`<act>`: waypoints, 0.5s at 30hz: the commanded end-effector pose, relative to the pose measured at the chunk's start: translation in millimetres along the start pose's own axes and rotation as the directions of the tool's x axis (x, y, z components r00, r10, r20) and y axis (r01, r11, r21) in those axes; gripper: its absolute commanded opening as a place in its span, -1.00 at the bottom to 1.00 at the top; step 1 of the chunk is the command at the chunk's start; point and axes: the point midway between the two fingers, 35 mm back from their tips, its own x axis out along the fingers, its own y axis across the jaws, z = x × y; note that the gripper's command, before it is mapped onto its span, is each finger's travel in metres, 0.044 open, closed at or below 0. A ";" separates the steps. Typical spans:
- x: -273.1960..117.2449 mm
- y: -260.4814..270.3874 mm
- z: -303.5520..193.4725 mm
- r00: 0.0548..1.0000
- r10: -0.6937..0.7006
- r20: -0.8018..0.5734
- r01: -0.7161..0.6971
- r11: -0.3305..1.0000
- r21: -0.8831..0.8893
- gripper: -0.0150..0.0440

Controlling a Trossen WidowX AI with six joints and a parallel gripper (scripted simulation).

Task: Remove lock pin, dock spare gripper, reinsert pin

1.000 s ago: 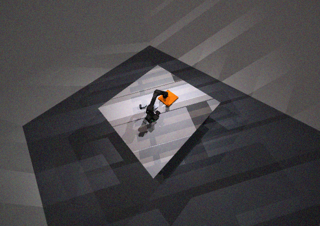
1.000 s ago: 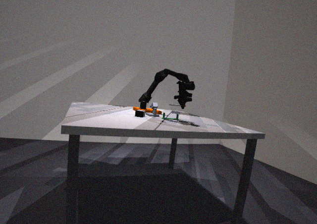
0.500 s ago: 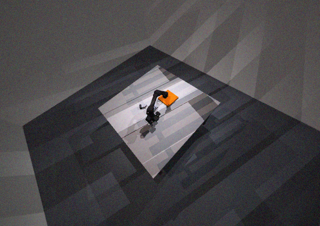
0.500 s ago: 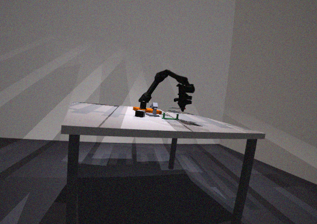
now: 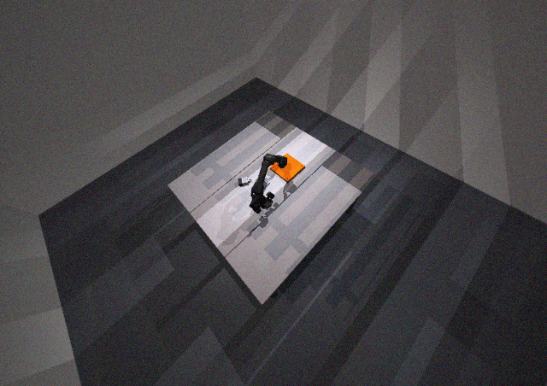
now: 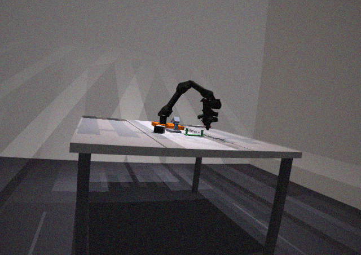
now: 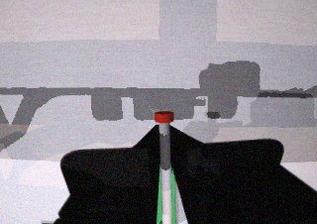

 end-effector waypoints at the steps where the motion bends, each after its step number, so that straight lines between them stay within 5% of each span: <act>1: 6.9 0.3 -1.6 1.000 0.002 0.000 -0.002 1.000 -0.005 -0.49; 15: 21.8 -0.3 -4.7 1.000 -0.001 0.000 0.001 1.000 -0.005 -0.49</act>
